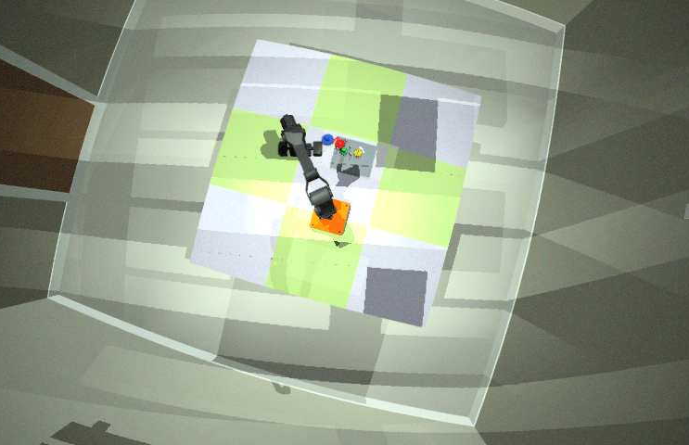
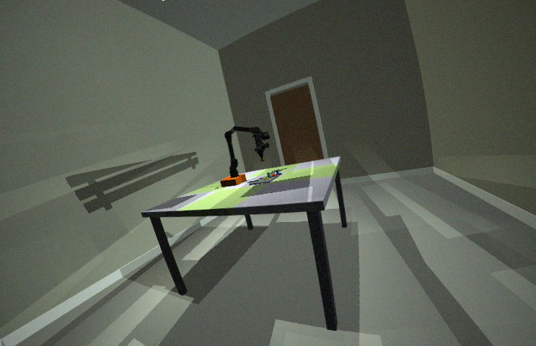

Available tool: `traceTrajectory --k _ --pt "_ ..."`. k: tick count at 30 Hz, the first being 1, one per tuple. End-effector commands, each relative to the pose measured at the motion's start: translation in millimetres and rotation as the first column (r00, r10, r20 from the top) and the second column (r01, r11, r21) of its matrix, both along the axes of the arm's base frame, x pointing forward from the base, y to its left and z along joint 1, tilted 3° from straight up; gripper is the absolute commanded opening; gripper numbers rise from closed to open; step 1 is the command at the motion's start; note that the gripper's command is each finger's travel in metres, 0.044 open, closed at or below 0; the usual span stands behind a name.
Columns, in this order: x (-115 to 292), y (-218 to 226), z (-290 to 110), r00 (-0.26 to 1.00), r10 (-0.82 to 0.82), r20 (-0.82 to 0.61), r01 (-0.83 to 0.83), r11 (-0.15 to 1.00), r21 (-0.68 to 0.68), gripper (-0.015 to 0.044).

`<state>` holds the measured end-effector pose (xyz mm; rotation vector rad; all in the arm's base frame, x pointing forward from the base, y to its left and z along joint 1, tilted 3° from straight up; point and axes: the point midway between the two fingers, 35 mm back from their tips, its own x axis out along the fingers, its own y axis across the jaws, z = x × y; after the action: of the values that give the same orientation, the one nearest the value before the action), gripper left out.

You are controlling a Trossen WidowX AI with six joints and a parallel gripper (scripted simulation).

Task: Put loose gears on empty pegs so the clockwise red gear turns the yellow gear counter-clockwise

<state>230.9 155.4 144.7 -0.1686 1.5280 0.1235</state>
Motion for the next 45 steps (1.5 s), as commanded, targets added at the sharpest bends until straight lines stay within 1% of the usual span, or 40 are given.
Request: traceTrajectory --k 1,18,45 --pt "-1 -1 10 1.0 -0.006 0.01 0.006 1.0 0.005 0.0" --pt "21 -22 1 1.0 -0.016 0.012 0.016 1.0 0.007 0.0" --pt "51 -72 -19 1.0 -0.022 0.005 0.022 1.0 -0.005 0.0"
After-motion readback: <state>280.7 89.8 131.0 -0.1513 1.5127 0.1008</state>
